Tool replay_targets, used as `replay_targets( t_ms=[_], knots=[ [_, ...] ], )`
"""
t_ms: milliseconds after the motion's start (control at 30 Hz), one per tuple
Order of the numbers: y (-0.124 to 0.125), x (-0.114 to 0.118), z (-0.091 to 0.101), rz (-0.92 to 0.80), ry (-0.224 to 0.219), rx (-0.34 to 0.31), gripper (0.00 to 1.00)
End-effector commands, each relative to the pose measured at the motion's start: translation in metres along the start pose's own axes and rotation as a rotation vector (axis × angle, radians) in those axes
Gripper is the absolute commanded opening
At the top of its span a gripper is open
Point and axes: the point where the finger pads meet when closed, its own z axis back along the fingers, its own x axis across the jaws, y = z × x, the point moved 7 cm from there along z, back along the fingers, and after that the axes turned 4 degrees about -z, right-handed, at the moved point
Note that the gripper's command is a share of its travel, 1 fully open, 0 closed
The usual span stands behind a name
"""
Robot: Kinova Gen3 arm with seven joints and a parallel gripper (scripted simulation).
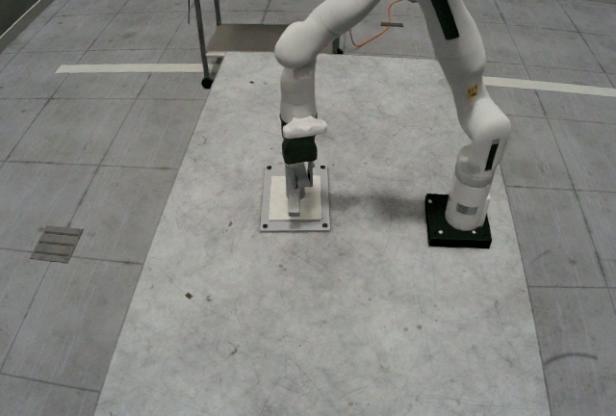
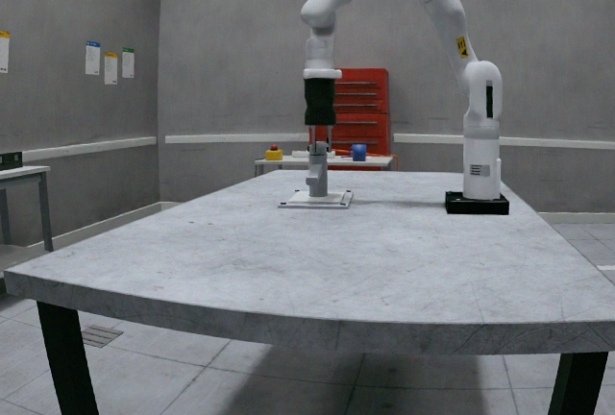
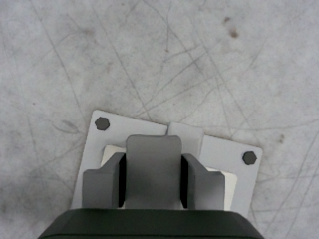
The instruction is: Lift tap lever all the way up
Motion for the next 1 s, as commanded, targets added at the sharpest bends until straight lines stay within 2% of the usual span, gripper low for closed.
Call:
replay_targets(
  t_ms=[0, 300, 700, 967],
  knots=[
    [0.0, 0.0, 0.001, 0.0, -0.002, 0.0, 0.0],
    [-0.002, 0.001, 0.011, 0.0, -0.002, 0.0, 0.0],
    [-0.012, 0.001, 0.034, 0.0, -0.002, 0.0, 0.0],
    [-0.014, 0.001, 0.037, 0.0, -0.002, 0.0, 0.0]
  ],
)
